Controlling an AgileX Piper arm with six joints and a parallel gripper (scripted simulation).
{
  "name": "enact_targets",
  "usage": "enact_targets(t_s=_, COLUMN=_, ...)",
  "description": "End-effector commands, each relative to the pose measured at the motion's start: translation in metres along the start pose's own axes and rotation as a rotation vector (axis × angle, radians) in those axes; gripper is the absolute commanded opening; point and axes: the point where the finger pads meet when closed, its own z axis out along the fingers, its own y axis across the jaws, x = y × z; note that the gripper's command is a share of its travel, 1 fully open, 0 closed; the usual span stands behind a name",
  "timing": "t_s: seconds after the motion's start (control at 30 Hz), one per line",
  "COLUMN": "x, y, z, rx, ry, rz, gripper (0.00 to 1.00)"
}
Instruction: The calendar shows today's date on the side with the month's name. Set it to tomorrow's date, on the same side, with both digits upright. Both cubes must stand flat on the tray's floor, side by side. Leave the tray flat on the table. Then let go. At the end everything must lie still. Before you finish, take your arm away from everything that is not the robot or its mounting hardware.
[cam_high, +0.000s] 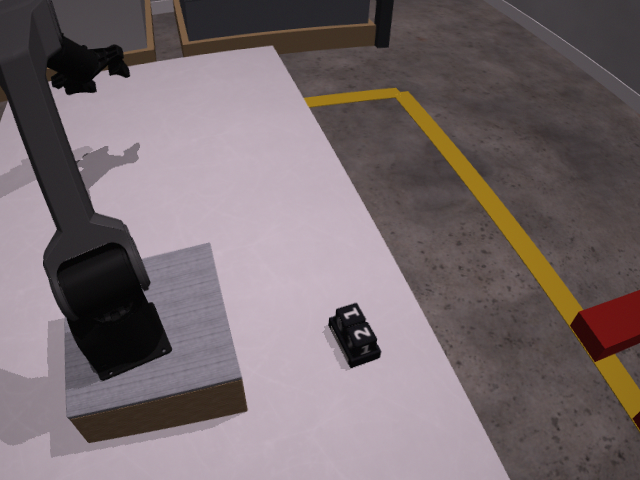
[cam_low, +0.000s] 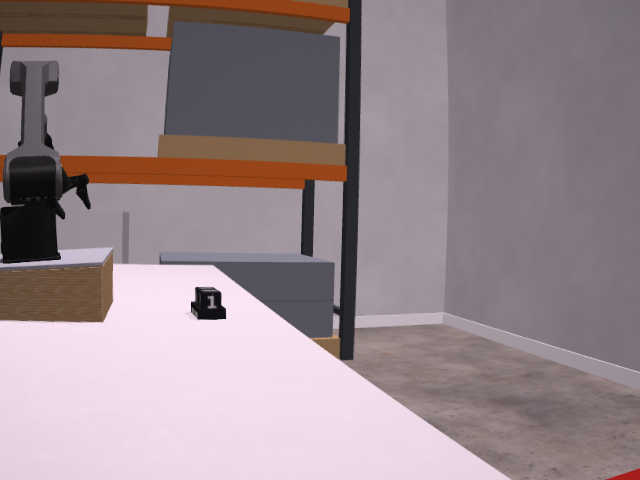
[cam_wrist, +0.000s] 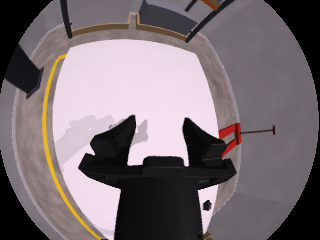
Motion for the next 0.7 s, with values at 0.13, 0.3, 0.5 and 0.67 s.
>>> enact_targets(t_s=0.13, x=-0.0009, y=-0.0003, z=-0.0006, rx=0.0, ry=-0.002, rz=0.001, gripper=1.0)
enact_targets(t_s=0.3, x=-0.0009, y=-0.0003, z=-0.0006, rx=0.0, ry=-0.002, rz=0.001, gripper=1.0)
enact_targets(t_s=0.5, x=-0.0009, y=-0.0003, z=-0.0006, rx=0.0, ry=-0.002, rz=0.001, gripper=1.0)
enact_targets(t_s=0.67, x=0.0008, y=-0.0082, z=0.0005, rx=0.009, ry=0.008, rz=0.022, gripper=1.0)
